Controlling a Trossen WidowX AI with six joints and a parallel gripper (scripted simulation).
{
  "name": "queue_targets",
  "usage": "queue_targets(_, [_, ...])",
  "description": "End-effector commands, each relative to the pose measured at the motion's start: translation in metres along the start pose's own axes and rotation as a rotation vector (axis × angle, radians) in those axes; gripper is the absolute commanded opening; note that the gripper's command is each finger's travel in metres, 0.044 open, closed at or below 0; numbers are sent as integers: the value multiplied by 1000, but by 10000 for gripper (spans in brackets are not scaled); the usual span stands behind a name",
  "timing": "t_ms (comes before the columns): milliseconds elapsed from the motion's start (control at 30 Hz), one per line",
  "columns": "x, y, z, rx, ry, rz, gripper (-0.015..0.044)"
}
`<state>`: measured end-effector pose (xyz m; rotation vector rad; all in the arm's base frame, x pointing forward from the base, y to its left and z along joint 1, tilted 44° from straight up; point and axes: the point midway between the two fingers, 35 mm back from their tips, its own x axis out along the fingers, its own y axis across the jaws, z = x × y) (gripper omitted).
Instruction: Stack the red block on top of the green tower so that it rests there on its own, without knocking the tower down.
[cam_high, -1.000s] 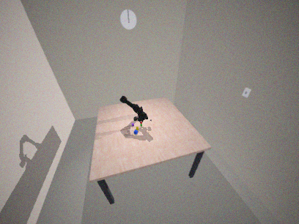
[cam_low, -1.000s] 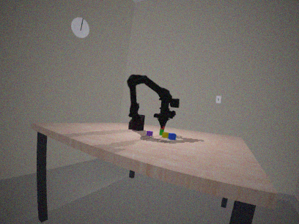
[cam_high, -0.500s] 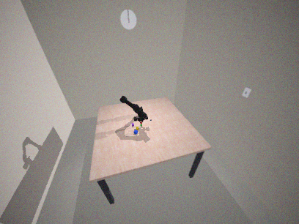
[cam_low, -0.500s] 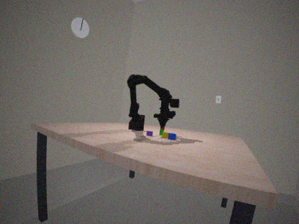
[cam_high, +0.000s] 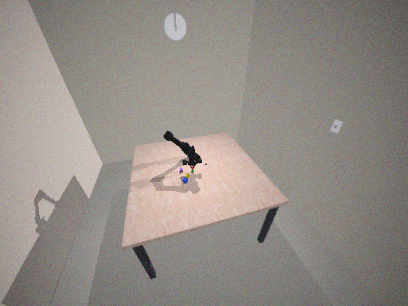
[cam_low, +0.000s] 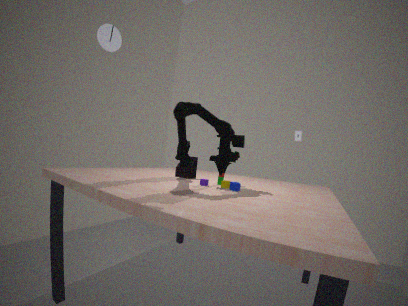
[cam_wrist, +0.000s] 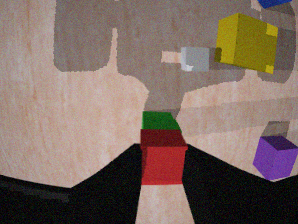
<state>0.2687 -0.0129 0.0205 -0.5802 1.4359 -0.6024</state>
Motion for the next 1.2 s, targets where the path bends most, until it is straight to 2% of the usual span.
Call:
queue_targets(0, [0, 0, 0, 0, 0, 0, 26])
queue_targets(533, [0, 0, 0, 0, 0, 0, 440])
queue_targets(1167, [0, 0, 0, 0, 0, 0, 440])
